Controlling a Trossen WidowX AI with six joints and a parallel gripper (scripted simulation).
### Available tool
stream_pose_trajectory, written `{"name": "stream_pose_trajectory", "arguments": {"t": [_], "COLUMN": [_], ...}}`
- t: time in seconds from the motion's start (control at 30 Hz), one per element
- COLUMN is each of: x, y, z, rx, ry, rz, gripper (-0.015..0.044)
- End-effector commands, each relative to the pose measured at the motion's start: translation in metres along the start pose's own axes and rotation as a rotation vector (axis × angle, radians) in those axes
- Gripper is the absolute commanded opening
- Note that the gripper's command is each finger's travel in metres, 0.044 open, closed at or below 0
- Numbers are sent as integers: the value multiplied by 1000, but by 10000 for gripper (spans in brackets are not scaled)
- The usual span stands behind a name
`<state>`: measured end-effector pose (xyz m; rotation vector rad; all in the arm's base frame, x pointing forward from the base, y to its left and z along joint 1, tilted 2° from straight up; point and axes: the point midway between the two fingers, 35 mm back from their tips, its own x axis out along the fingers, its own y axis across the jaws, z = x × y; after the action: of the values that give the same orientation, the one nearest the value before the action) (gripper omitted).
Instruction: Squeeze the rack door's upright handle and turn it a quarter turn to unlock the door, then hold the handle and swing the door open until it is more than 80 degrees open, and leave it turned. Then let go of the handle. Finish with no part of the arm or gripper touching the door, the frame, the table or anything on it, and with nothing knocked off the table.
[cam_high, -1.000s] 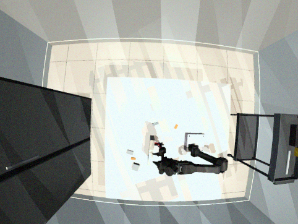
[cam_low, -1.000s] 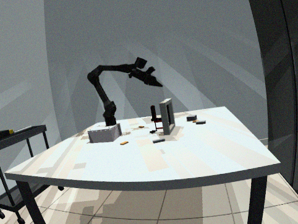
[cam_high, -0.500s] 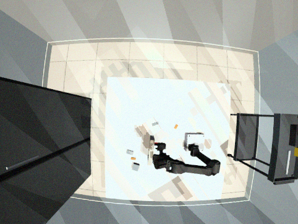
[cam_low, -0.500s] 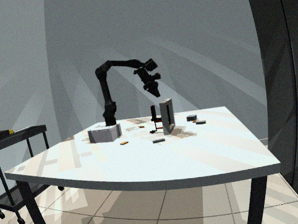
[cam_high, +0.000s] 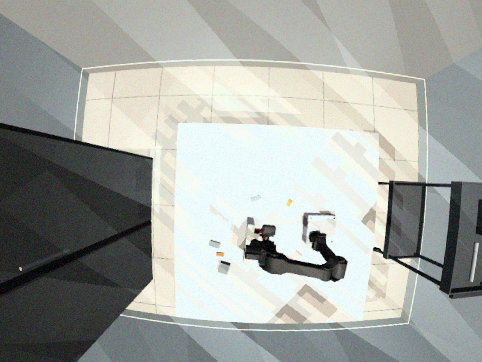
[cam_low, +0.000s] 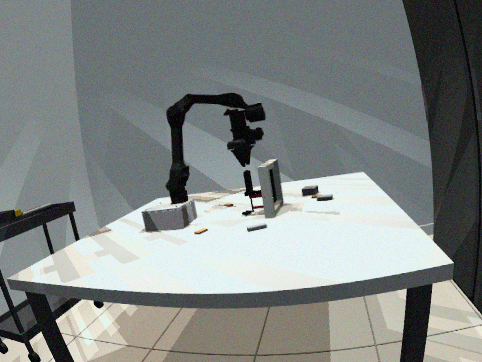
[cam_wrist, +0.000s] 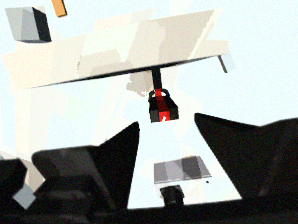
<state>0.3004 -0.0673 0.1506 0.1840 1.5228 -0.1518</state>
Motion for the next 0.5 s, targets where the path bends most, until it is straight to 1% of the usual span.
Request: {"name": "stream_pose_trajectory", "arguments": {"t": [0.0, 0.47], "x": [-2, 20], "y": [0, 0], "z": [-1, 0], "rx": [10, 10], "ry": [22, 22], "rz": [5, 5], "gripper": [294, 294]}}
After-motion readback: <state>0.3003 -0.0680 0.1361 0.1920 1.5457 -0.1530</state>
